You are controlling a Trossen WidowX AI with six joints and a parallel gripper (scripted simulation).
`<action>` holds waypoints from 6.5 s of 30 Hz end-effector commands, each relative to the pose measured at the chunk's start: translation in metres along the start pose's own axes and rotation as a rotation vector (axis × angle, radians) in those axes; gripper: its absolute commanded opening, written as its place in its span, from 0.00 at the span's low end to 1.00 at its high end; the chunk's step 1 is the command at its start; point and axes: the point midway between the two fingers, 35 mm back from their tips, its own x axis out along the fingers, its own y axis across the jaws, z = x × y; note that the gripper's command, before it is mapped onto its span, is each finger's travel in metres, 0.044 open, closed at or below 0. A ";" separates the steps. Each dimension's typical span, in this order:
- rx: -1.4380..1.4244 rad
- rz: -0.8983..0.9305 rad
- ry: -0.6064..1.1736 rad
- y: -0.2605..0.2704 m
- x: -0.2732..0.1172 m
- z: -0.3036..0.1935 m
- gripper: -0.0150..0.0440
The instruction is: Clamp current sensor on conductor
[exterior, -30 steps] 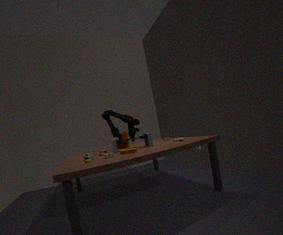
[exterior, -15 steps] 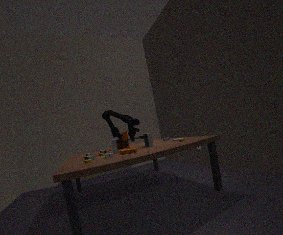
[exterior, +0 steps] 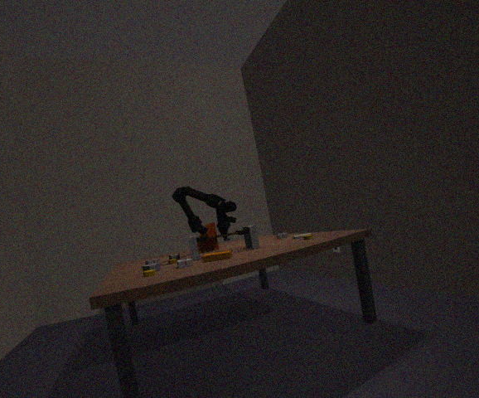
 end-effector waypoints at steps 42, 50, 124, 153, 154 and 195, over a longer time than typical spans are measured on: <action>-0.002 0.002 0.001 -0.001 0.000 0.000 0.25; -0.002 0.002 0.001 -0.001 0.001 0.000 0.25; 0.007 -0.002 -0.012 0.000 -0.106 0.004 1.00; 0.007 -0.002 -0.012 0.000 -0.106 0.004 1.00; 0.007 -0.002 -0.012 0.000 -0.106 0.004 1.00; 1.467 -0.643 -0.050 0.077 -0.082 0.056 1.00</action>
